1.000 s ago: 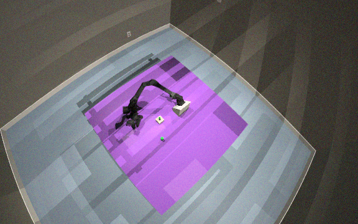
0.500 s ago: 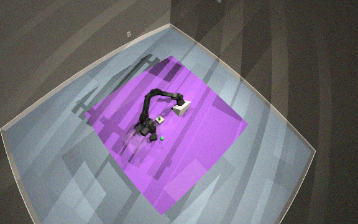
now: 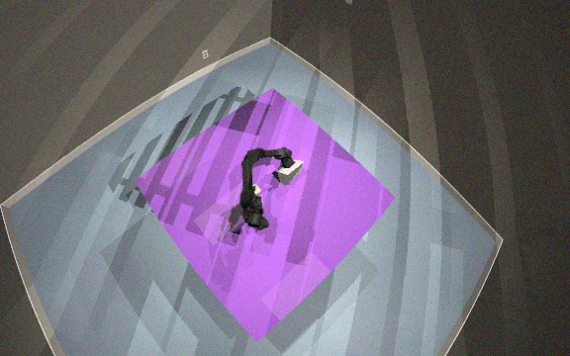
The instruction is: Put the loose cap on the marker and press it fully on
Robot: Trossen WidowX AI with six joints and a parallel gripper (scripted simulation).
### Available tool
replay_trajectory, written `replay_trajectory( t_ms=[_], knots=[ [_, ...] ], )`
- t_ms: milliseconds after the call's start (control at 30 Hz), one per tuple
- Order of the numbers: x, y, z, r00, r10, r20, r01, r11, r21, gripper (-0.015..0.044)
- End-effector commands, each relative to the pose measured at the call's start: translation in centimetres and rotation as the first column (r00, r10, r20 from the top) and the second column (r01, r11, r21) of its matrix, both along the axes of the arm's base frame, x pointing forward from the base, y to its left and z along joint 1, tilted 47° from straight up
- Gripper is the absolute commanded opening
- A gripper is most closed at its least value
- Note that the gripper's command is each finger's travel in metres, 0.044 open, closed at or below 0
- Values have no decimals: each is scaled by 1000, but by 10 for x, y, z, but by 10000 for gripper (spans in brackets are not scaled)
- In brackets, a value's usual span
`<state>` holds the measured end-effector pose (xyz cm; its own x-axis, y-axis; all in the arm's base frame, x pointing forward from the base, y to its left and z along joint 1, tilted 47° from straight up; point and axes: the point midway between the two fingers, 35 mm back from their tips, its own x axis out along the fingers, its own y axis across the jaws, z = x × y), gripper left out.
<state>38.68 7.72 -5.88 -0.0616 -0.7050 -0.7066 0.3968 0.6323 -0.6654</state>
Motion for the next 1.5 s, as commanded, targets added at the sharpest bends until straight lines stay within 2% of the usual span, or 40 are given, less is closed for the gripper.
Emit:
replay_trajectory(
  t_ms=[0, 1467],
  knots=[
    [-4, -21, -21, 1000, 1, -16, -1, 1000, -16, 237],
    [-10, -68, -66, 1000, 1, -16, -1, 1000, -19, 237]
  ],
)
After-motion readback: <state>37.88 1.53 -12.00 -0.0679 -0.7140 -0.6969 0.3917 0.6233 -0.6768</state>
